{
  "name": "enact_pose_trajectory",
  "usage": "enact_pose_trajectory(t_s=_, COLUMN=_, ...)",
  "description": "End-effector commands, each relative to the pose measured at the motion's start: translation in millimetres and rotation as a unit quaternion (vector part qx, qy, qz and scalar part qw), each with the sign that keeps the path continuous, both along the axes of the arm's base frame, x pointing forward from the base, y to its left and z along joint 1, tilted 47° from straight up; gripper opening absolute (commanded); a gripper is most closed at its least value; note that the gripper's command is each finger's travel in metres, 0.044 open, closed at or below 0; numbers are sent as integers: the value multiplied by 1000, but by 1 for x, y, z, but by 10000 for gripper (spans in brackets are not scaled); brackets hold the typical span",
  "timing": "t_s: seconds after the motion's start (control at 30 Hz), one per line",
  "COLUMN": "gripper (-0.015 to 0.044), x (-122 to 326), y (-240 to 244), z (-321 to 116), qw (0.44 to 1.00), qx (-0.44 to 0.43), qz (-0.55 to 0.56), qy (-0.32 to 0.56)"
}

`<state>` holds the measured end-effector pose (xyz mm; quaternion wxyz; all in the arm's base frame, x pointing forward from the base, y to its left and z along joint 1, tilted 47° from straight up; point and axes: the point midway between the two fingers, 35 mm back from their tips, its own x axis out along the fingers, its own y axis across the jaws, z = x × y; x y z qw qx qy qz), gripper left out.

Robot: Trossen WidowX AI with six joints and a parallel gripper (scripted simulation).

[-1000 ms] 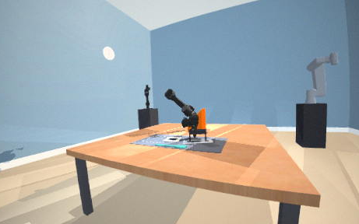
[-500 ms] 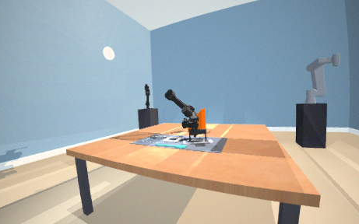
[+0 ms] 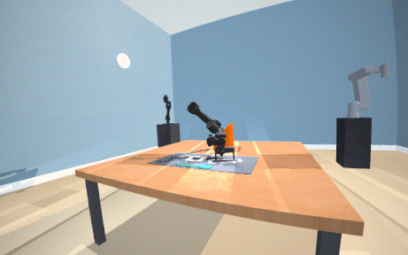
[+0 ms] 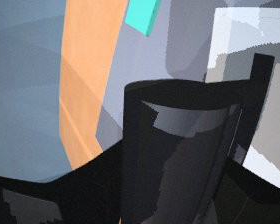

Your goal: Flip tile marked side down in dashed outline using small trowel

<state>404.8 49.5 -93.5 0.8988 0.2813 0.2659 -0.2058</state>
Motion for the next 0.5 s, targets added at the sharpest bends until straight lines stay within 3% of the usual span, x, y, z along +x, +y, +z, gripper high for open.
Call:
enact_pose_trajectory(t_s=0.0, gripper=0, x=0, y=1, z=0, qw=1000, qx=1, qz=2, qy=1)
enact_pose_trajectory(t_s=0.47, gripper=0, x=-6, y=44, z=41, qw=1000, qx=2, qz=0, qy=0)
